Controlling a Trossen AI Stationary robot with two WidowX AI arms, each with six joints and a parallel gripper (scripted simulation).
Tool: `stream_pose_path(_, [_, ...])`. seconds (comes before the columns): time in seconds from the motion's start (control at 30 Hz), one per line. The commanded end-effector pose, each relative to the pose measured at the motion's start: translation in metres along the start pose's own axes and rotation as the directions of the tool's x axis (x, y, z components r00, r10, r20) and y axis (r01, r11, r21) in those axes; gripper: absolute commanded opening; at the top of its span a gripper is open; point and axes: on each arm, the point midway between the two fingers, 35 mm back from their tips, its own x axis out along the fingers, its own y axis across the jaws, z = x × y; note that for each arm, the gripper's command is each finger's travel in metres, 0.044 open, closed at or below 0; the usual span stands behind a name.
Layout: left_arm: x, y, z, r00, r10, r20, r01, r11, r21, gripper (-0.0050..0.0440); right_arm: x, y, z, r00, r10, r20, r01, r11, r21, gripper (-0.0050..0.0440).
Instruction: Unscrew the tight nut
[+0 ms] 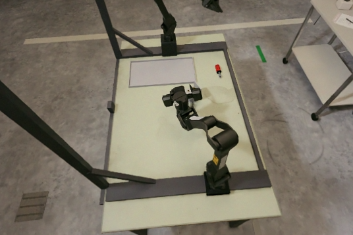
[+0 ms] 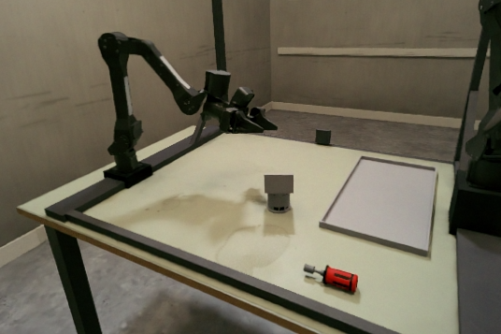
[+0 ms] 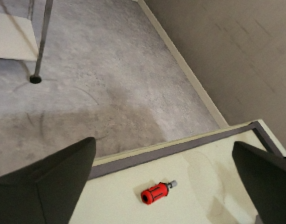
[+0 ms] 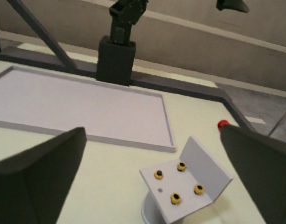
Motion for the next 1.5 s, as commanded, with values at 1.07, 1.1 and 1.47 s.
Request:
stream_pose_path(1.07, [-0.026, 0.029, 0.036, 0.919, 0.35, 0.183, -0.377, 0.915, 0.144, 0.04, -0.069, -0.009, 0.101, 0.953, 0.22, 0.21, -0.246, 0.963, 0.108, 0.04])
stream_pose_path(1.1, [-0.026, 0.029, 0.036, 0.919, 0.35, 0.183, -0.377, 0.915, 0.144, 0.04, -0.069, -0.009, 0.101, 0.953, 0.22, 0.21, -0.246, 0.963, 0.108, 0.04])
stream_pose_path(1.47, [-0.073, 0.042, 0.076, 0.699, 0.571, 0.43, -0.667, 0.738, 0.106, 0.04, -0.153, -0.022, 0.148, 0.842, 0.403, 0.357, -0.467, 0.878, 0.11, 0.04])
